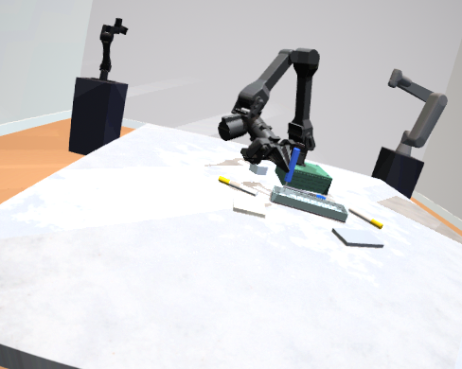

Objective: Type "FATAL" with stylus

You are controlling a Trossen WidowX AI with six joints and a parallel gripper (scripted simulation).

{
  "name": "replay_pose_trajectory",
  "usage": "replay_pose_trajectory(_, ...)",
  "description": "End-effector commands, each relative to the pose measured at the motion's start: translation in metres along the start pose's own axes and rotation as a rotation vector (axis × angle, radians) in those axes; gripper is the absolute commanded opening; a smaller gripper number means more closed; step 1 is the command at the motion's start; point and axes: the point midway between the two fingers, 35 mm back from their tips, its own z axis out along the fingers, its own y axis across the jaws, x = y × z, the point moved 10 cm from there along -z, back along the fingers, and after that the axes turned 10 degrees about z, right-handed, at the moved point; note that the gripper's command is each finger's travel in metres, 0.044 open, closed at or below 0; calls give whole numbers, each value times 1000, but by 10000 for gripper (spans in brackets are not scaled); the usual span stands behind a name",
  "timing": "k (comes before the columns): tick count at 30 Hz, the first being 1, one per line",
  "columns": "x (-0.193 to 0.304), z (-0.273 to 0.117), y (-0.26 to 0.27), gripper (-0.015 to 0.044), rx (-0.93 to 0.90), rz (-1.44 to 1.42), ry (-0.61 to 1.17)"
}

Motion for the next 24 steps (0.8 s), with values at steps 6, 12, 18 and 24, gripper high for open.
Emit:
replay_pose_trajectory(6, -5, 2, 1, 81, -1, 2, 4)
replay_pose_trajectory(12, -8, 5, 2, 81, -1, 2, 4)
replay_pose_trajectory(18, -10, 6, 2, 81, -1, 2, 4)
replay_pose_trajectory(24, -13, 7, 2, 81, -1, 2, 4)
